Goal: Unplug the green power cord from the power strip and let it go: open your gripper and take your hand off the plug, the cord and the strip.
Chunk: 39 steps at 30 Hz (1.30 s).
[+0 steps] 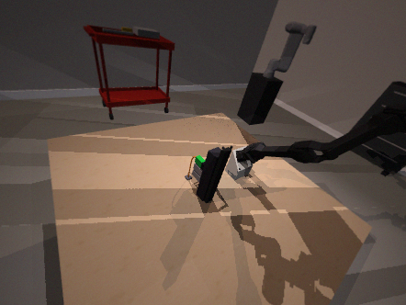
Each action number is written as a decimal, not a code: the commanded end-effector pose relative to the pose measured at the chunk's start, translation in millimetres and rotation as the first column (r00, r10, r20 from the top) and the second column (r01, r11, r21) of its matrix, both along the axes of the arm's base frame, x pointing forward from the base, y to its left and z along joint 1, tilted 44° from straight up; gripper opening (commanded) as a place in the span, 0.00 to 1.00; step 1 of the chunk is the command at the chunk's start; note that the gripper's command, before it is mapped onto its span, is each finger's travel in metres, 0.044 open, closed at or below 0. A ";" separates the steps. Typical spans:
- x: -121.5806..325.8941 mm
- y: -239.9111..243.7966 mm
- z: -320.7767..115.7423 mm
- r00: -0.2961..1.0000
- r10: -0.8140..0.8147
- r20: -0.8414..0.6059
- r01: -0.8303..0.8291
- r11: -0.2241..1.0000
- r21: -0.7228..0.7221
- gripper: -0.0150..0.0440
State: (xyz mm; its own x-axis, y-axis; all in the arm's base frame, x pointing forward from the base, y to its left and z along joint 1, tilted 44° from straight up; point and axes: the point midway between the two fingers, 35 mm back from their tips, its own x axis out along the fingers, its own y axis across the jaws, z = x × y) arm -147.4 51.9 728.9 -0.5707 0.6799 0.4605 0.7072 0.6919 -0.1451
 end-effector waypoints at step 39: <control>-46.3 -360.5 -92.8 0.878 0.214 0.429 -0.467 0.186 0.864 0.53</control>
